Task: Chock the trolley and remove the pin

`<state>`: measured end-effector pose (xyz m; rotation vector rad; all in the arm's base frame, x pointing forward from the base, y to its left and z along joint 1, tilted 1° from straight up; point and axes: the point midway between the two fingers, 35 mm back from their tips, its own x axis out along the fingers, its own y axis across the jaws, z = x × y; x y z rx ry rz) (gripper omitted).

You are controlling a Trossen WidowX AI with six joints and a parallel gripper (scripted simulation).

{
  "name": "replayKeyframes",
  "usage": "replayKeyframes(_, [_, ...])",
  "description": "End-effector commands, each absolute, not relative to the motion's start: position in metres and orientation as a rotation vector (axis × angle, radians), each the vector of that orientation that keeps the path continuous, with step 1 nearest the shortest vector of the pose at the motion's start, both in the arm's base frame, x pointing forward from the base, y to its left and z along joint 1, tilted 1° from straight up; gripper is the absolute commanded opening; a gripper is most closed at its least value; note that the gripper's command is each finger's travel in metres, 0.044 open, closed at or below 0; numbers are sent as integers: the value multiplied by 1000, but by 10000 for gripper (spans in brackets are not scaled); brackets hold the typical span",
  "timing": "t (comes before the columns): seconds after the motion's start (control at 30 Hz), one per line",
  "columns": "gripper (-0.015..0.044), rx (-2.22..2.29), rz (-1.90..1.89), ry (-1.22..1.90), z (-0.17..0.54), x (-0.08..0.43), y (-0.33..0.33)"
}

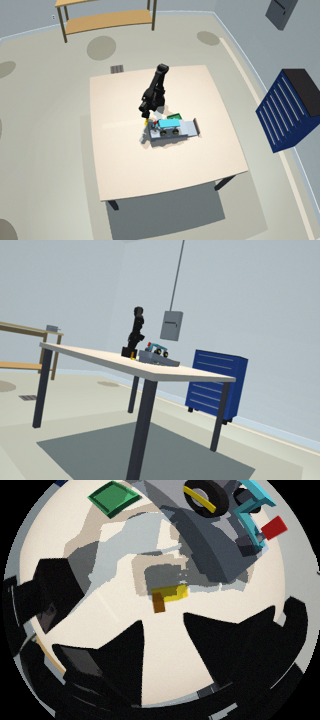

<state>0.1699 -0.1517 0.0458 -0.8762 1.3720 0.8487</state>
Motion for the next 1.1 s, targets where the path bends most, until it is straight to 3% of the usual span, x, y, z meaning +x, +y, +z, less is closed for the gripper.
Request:
replayKeyframes(0.0, [190, -879, 852, 1366, 32, 170, -150])
replayKeyframes(1.07, [190, -879, 852, 1366, -6, 171, -150])
